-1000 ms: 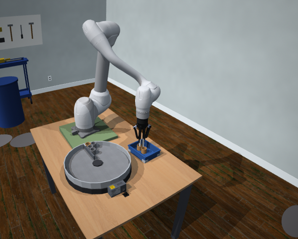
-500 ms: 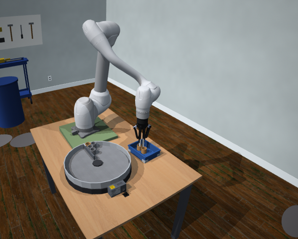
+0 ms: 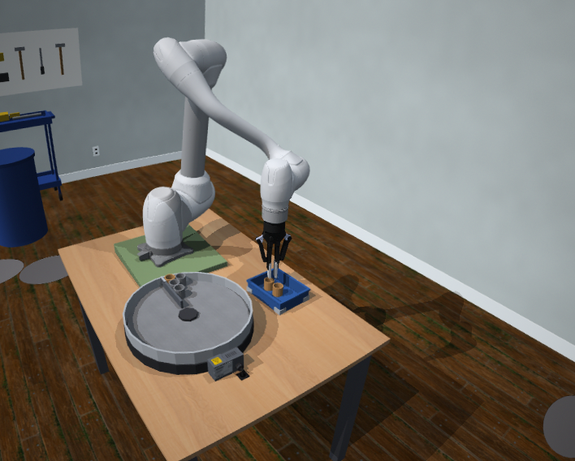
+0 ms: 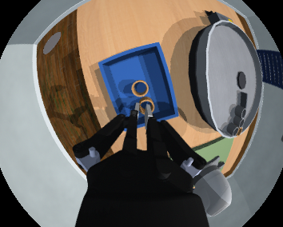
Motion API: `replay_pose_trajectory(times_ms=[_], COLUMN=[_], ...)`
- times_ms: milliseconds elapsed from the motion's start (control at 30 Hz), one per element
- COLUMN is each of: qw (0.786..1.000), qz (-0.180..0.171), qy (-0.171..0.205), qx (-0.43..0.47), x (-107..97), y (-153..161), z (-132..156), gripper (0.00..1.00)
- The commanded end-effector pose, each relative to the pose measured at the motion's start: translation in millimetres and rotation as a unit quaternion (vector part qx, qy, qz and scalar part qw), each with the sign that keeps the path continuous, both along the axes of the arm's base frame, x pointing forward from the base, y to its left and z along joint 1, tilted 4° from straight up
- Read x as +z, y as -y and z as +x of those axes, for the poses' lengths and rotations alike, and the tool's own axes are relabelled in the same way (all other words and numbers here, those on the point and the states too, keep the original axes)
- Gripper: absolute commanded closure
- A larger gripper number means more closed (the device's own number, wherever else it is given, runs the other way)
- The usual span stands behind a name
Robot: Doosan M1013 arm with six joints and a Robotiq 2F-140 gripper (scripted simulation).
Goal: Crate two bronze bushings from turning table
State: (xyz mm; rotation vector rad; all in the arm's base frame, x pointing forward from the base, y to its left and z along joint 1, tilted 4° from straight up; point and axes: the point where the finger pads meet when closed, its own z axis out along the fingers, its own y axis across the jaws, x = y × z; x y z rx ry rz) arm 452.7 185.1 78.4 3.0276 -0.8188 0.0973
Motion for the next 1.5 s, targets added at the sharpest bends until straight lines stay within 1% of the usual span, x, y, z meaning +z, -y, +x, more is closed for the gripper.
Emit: replay_pose_trajectory(times_ms=[0, 200, 367, 1467], qw=[1.0, 1.0, 1.0, 1.0], qz=[0.0, 0.0, 0.0, 0.0], qy=[0.001, 0.001, 0.001, 0.001], qx=[0.0, 0.0, 0.0, 0.0], x=[20.0, 45.9, 56.9, 58.3], y=[0.7, 0.1, -0.1, -0.1], z=[0.8, -0.8, -1.4, -1.5], gripper=[0.9, 0.9, 0.9, 0.9])
